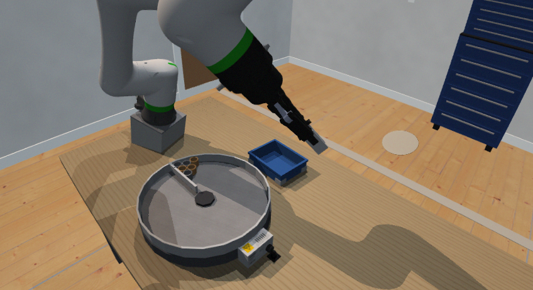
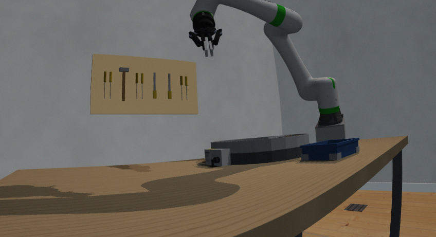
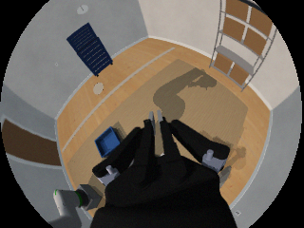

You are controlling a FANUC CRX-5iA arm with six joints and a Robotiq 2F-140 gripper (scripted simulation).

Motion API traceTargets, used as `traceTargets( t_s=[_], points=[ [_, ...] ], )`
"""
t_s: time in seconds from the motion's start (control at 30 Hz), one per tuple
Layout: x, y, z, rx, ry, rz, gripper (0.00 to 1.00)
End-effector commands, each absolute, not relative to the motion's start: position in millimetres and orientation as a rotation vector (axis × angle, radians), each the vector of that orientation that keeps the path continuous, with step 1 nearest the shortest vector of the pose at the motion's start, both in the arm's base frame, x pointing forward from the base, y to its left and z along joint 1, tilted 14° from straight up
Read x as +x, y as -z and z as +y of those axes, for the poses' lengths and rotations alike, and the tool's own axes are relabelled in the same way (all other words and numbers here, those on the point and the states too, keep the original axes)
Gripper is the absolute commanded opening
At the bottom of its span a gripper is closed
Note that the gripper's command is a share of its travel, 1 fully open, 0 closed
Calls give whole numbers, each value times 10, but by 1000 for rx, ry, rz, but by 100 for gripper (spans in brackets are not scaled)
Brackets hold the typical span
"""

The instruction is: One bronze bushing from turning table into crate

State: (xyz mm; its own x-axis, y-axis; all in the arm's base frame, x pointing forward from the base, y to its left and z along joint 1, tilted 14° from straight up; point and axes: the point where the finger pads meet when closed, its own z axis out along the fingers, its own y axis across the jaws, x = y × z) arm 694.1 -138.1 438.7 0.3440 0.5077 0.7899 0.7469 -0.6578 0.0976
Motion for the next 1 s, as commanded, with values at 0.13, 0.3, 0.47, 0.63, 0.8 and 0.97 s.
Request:
traceTargets(
  t_s=[0.13,0.3,0.47,0.63,0.8,0.97],
  points=[
    [7365,-4698,-1635,-2228,1290,-1055,6],
    [7565,-4877,-1867,-2149,1353,-1026,6],
    [7648,-4988,-2099,-2070,1404,-1017,6],
    [7639,-5017,-2229,-2024,1429,-1022,6],
    [7527,-4997,-2419,-1953,1458,-1046,6],
    [7305,-4890,-2560,-1891,1474,-1087,6]
  ],
)
